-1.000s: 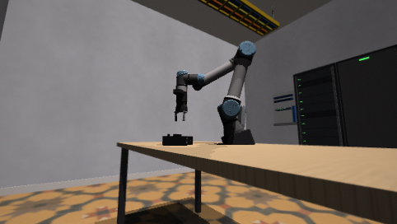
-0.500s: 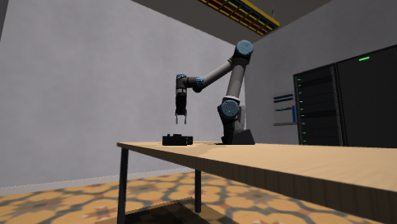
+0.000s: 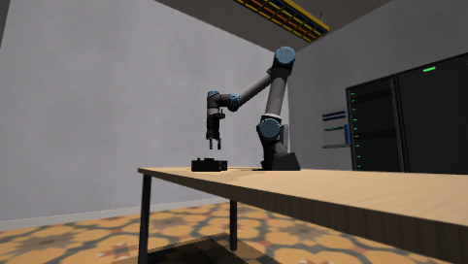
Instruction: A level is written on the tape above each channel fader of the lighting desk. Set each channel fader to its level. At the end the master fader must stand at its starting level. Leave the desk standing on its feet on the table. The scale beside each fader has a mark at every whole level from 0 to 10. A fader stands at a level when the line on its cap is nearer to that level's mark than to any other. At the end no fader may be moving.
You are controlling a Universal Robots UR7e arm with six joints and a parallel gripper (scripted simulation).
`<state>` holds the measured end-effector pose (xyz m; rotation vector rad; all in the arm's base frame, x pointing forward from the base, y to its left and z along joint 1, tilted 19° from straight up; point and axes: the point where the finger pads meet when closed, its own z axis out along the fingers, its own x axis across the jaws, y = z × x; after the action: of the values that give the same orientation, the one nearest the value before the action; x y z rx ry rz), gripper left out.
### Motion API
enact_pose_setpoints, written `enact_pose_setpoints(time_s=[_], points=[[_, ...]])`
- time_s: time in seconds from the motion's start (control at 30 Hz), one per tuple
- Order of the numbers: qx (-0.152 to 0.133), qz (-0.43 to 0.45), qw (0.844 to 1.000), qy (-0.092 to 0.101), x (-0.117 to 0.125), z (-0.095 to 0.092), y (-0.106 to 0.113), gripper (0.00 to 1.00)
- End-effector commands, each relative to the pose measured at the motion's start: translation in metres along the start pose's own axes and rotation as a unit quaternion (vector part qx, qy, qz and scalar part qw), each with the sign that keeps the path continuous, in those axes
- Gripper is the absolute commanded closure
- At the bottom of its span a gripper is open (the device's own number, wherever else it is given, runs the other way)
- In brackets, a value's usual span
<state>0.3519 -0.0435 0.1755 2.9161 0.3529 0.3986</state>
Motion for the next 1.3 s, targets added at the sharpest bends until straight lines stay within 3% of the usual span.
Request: enact_pose_setpoints(time_s=[0.0, 0.63, 1.27], points=[[0.004, -0.081, 0.997, 0.005, -0.005, 0.005, 0.003, 0.00], [0.002, -0.263, 0.965, 0.006, -0.018, 0.017, 0.014, 0.00], [0.002, -0.295, 0.956, 0.006, -0.021, 0.020, 0.016, 0.00]])
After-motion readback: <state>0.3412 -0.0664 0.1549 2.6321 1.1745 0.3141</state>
